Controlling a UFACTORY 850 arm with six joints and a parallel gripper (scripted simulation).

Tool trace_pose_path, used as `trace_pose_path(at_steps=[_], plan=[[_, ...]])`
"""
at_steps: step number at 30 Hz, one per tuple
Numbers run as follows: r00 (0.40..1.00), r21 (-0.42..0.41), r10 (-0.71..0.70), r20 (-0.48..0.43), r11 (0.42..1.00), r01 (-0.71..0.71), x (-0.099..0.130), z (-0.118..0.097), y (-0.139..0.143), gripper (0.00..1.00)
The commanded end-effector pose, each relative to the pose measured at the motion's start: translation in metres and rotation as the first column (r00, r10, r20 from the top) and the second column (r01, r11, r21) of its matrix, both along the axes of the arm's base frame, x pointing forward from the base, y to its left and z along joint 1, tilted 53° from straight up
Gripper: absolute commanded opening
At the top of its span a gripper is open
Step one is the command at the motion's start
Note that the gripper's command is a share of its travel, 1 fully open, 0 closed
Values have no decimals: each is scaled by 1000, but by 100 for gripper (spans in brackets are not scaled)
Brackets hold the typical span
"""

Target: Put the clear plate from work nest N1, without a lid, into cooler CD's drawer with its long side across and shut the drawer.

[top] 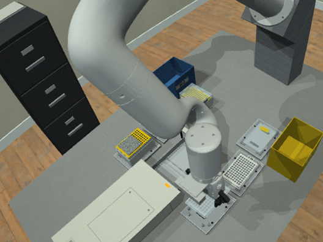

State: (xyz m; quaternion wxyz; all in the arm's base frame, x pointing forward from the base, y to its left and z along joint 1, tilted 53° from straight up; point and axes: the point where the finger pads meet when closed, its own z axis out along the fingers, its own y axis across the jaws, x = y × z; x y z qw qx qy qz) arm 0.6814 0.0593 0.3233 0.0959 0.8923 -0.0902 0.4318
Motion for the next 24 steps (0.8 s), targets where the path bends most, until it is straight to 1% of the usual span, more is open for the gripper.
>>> trace_pose_path(at_steps=[1,24], plan=[[1000,0,0,1,1000,0,-6,6,2,0],[1000,0,0,1,1000,0,-32,27,11,0]])
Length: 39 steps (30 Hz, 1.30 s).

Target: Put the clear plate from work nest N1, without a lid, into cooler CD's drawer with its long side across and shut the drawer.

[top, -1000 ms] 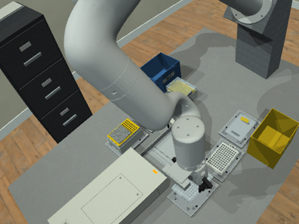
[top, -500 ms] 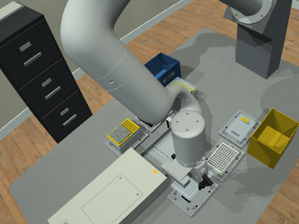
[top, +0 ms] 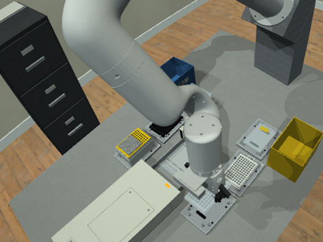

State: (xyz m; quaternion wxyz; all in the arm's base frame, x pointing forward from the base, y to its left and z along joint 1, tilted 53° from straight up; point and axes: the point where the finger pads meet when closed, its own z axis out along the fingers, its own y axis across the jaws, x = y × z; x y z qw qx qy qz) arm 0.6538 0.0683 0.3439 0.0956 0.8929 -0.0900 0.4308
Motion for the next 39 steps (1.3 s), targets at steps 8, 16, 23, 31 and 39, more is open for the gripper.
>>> trace_pose_path(at_steps=[8,16,23,31,39], plan=[[1000,0,0,3,1000,0,-6,7,2,0],[994,-123,98,-44,987,-103,-12,4,-9,0],[977,-239,189,-103,948,-209,-19,0,-20,0],[925,-400,312,-218,836,-376,-29,-6,-38,0],[869,-495,381,-315,715,-493,-37,-10,-51,0]])
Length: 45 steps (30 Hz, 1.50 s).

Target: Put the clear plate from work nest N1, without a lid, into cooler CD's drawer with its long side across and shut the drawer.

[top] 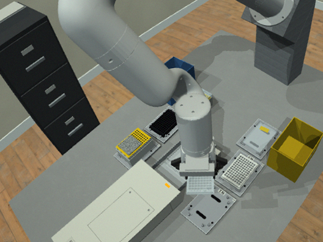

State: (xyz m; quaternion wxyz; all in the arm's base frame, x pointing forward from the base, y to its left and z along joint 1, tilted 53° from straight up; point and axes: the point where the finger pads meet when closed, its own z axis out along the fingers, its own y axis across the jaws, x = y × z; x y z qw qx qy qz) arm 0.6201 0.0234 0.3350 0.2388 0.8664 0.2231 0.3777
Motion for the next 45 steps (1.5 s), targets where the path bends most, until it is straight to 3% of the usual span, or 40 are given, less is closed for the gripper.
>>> trace_pose_path(at_steps=[1,7,14,17,25,45], plan=[[996,-97,72,-46,992,-76,-5,-2,-8,0],[977,-237,180,-114,950,-203,-13,-6,-21,0],[934,-381,288,-211,856,-350,-22,-11,-37,0],[926,-399,301,-226,839,-370,-23,-12,-39,0],[854,-518,385,-350,680,-519,-33,-18,-57,0],[854,-518,385,-350,680,-519,-57,-30,-97,0]])
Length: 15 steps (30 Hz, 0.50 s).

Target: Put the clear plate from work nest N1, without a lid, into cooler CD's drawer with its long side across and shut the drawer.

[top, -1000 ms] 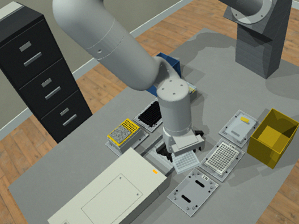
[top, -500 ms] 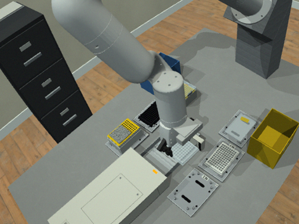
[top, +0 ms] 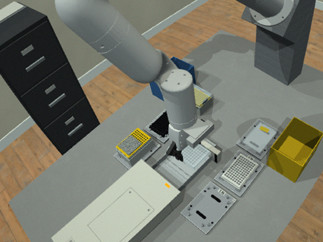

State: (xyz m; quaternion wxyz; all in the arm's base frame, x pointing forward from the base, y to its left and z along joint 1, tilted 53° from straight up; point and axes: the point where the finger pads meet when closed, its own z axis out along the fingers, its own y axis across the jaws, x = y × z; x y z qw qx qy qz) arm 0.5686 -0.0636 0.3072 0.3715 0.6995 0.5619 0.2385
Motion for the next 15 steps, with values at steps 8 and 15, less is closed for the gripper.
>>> trace_pose_path(at_steps=[8,15], plan=[[1000,1,2,3,1000,-2,-13,-7,-23,0],[1000,1,2,3,1000,-2,-23,-12,-39,0]])
